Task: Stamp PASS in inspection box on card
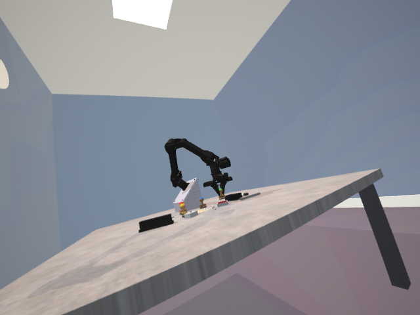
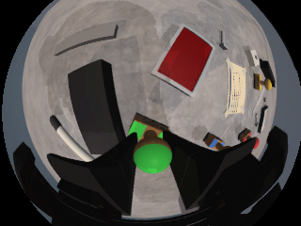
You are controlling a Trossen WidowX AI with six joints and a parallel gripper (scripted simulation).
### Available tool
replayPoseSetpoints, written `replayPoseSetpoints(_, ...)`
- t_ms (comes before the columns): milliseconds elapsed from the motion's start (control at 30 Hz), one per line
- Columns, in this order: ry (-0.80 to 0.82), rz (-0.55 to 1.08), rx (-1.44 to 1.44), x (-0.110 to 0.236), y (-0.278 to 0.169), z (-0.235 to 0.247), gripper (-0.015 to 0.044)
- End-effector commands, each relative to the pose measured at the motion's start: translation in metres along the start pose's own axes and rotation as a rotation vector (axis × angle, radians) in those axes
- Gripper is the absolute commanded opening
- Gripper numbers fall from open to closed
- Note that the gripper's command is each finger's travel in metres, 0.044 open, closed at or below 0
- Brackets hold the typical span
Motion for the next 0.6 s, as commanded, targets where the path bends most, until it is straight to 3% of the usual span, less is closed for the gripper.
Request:
replayPoseSetpoints(0, 0.003, -0.001, -0.002, 0.0032, 0.0001, 0.001, 0.0)
replayPoseSetpoints(567, 0.004, -0.001, -0.002, 0.0115, 0.0001, 0.001, 0.0)
Point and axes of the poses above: the point midway between the two fingers, 35 mm back from their tips, its own x axis back along the fingers, its own z axis across the jaws, y = z × x, the point moved 2 cm from there along x, back along the fingers, and after that the axes turned 8 degrees about x, right-handed, at the moved point
